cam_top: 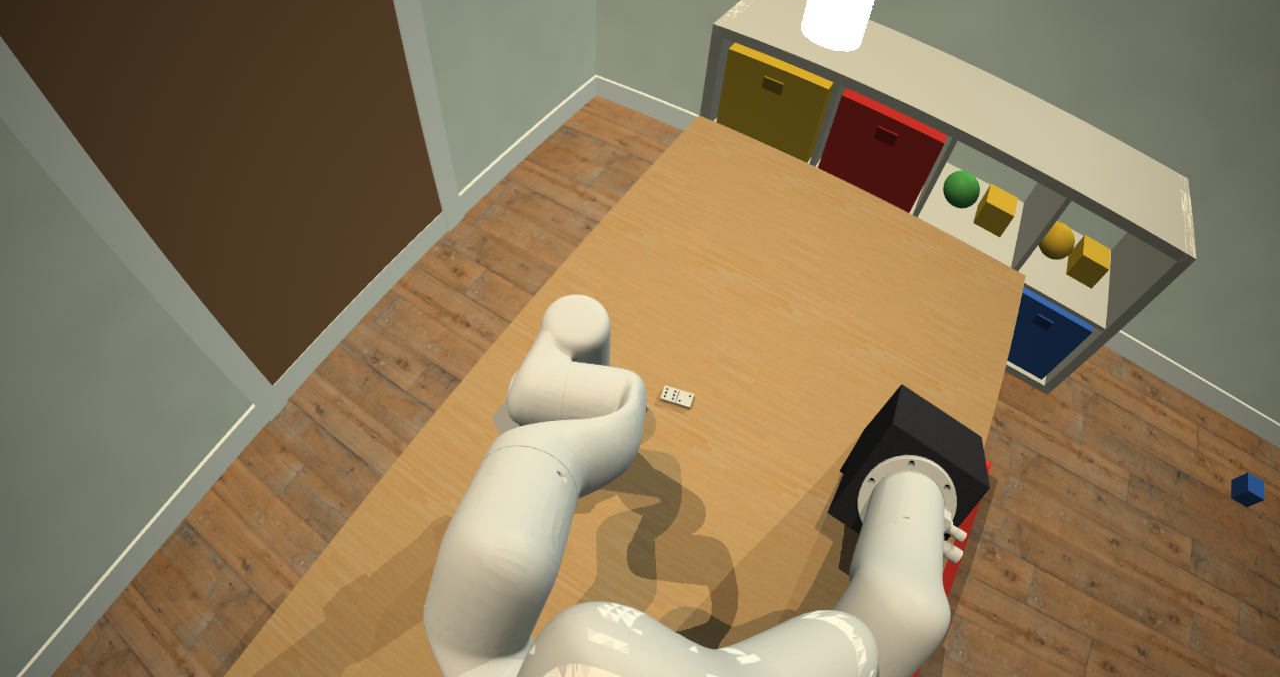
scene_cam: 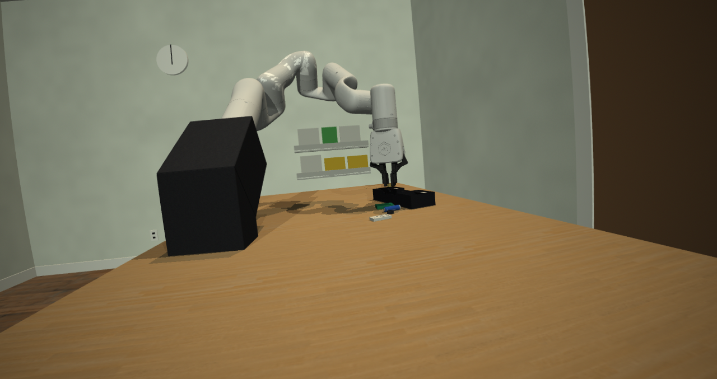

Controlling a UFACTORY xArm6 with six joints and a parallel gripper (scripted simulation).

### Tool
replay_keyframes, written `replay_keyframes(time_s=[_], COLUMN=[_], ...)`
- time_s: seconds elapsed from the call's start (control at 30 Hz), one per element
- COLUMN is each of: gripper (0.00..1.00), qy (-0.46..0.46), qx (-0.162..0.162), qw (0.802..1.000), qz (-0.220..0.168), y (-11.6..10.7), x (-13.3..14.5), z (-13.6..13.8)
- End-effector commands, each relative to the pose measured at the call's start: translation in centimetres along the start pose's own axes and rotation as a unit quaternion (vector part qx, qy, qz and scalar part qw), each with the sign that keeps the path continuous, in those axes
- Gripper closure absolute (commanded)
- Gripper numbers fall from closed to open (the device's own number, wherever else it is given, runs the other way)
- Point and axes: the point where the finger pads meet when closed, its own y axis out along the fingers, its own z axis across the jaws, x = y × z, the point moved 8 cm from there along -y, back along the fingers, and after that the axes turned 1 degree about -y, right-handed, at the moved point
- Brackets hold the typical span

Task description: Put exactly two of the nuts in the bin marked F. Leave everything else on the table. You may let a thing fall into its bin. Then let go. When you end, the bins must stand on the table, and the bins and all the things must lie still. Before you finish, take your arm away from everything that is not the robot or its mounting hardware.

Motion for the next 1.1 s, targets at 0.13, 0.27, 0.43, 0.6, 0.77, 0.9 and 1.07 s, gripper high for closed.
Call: replay_keyframes(time_s=[0.13, 0.27, 0.43, 0.6, 0.77, 0.9, 1.07], gripper=[1.0, 1.0, 1.0, 1.0, 1.0, 1.0, 1.0], qy=[-0.137, -0.187, -0.26, -0.331, -0.385, -0.385, -0.385], qx=[0.001, 0.002, 0.003, 0.001, 0.0, 0.0, 0.0], qw=[0.991, 0.982, 0.966, 0.944, 0.923, 0.923, 0.923], qz=[0.001, 0.0, -0.002, 0.0, 0.003, 0.003, 0.003], y=[0.0, 0.0, 0.0, 0.0, 0.0, 0.0, 0.0], x=[0.2, 0.3, 0.3, 0.2, 0.3, 0.3, 0.3], z=[4.4, 6.7, 7.0, 7.1, 7.1, 7.1, 7.0])
